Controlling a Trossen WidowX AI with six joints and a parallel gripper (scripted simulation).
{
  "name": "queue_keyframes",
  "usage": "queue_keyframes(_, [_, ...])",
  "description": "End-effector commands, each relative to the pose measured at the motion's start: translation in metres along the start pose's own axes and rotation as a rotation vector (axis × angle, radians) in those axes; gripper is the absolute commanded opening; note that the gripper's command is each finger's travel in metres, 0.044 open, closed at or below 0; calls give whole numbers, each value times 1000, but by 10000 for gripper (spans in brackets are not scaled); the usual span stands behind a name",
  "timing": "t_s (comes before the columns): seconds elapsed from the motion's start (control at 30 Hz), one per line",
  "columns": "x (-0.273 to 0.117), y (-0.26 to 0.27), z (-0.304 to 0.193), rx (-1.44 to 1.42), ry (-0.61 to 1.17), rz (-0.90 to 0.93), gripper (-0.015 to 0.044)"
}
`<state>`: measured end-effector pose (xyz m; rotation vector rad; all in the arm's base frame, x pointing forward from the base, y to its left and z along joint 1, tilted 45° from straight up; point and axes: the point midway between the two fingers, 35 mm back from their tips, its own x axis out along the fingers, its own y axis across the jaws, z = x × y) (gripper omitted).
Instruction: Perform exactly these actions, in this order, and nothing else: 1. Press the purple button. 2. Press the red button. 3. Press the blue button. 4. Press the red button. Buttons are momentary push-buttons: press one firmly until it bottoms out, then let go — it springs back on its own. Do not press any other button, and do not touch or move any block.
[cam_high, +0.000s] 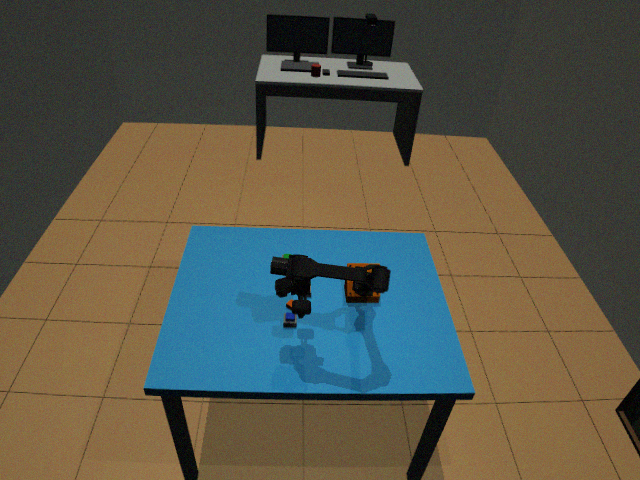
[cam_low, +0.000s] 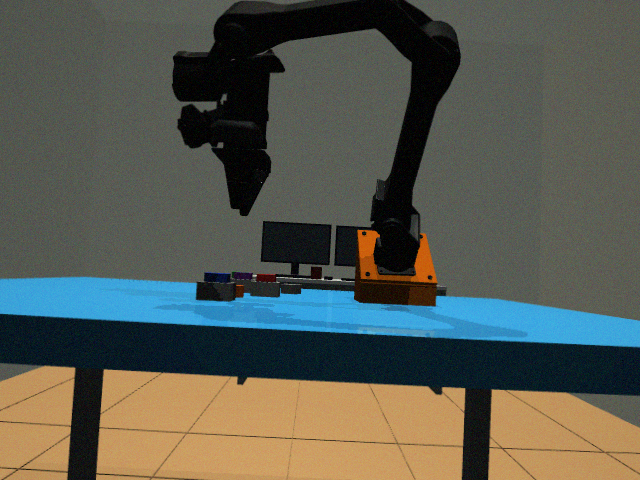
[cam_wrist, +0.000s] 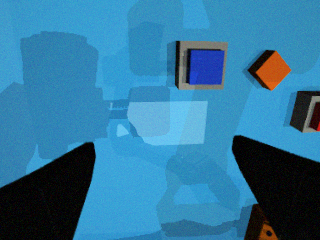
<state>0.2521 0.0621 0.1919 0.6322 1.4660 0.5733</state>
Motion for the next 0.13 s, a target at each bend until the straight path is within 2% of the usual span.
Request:
queue_keyframes(0.0, [-4, 11, -5, 13, 0, 6, 400])
queue_keyframes(0.1, [-4, 11, -5, 13, 0, 6, 400])
